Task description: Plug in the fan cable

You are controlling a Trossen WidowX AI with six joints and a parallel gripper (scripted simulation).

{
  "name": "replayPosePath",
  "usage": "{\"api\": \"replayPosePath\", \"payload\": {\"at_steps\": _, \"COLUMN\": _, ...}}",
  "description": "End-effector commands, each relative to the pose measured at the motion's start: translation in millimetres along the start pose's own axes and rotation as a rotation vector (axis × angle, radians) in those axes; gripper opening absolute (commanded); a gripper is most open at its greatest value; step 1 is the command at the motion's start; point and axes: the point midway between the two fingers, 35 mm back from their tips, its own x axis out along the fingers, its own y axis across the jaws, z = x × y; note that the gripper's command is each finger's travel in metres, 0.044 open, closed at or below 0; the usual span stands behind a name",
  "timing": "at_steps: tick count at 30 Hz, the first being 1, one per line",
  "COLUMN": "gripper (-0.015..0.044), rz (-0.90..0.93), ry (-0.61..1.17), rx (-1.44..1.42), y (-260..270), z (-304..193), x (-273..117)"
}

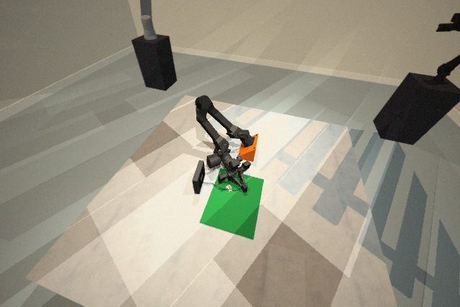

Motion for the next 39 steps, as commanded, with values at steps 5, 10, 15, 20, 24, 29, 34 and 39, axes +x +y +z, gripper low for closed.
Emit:
{"api": "replayPosePath", "payload": {"at_steps": 5, "gripper": 0.014, "rz": 0.0, "ry": 0.0, "rx": 0.0, "y": 0.0, "z": 0.0, "x": 0.0}}
{"api": "replayPosePath", "payload": {"at_steps": 10, "gripper": 0.014, "rz": 0.0, "ry": 0.0, "rx": 0.0, "y": 0.0, "z": 0.0, "x": 0.0}}
{"api": "replayPosePath", "payload": {"at_steps": 15, "gripper": 0.014, "rz": 0.0, "ry": 0.0, "rx": 0.0, "y": 0.0, "z": 0.0, "x": 0.0}}
{"api": "replayPosePath", "payload": {"at_steps": 20, "gripper": 0.014, "rz": 0.0, "ry": 0.0, "rx": 0.0, "y": 0.0, "z": 0.0, "x": 0.0}}
{"api": "replayPosePath", "payload": {"at_steps": 24, "gripper": 0.014, "rz": 0.0, "ry": 0.0, "rx": 0.0, "y": 0.0, "z": 0.0, "x": 0.0}}
{"api": "replayPosePath", "payload": {"at_steps": 29, "gripper": 0.014, "rz": 0.002, "ry": 0.002, "rx": -0.001, "y": -2.0, "z": 0.5, "x": -5.3}}
{"api": "replayPosePath", "payload": {"at_steps": 34, "gripper": 0.014, "rz": 0.006, "ry": 0.006, "rx": -0.003, "y": -5.5, "z": 2.2, "x": -16.8}}
{"api": "replayPosePath", "payload": {"at_steps": 39, "gripper": 0.014, "rz": 0.008, "ry": 0.008, "rx": -0.004, "y": -8.0, "z": 5.1, "x": -29.0}}
